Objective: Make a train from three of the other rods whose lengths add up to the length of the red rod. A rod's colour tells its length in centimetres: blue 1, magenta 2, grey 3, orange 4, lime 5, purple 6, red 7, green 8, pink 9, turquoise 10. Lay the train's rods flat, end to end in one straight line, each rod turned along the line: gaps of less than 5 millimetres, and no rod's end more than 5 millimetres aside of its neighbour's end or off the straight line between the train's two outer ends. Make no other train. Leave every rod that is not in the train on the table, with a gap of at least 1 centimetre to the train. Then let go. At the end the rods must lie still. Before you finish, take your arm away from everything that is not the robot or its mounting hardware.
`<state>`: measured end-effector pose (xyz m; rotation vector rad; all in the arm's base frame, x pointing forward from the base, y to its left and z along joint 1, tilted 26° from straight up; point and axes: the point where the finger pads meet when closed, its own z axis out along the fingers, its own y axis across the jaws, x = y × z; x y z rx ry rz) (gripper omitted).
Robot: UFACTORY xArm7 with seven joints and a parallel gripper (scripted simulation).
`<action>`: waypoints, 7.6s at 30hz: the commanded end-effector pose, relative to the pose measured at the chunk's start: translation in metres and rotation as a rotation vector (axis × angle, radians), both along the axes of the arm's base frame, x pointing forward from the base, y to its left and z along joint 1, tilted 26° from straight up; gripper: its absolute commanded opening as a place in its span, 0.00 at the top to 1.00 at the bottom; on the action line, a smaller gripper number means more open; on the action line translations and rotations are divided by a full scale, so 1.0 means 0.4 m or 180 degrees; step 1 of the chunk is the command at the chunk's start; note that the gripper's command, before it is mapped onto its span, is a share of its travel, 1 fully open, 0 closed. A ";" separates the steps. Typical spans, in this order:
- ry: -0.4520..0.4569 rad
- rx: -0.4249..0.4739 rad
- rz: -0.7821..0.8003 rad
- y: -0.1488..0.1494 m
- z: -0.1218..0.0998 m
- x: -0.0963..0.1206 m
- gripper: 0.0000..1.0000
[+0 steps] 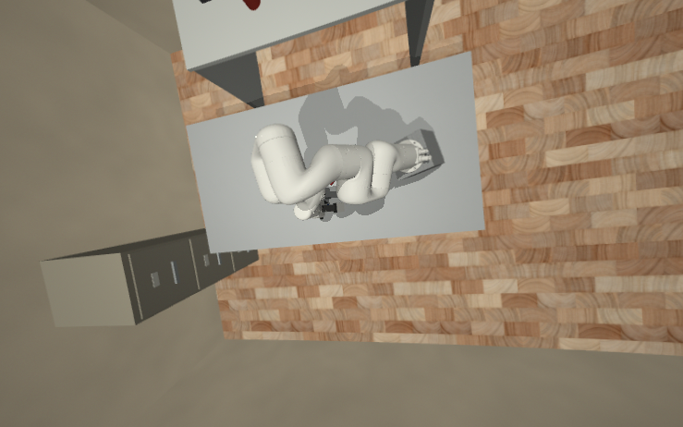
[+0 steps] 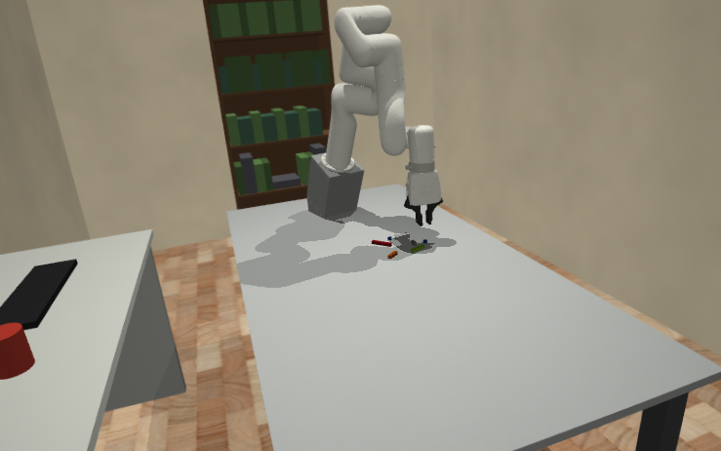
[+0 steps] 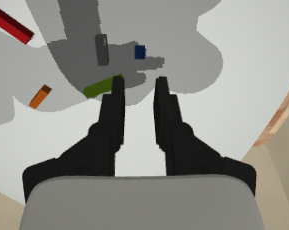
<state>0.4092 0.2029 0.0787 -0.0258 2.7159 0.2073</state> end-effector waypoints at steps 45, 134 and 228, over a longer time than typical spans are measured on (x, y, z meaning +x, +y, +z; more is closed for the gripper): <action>-0.0007 0.0000 0.0000 0.019 -0.100 0.047 0.76; -0.0007 0.0000 0.0000 0.021 -0.106 0.053 0.76; -0.0007 0.0000 0.0000 0.026 -0.138 0.067 0.96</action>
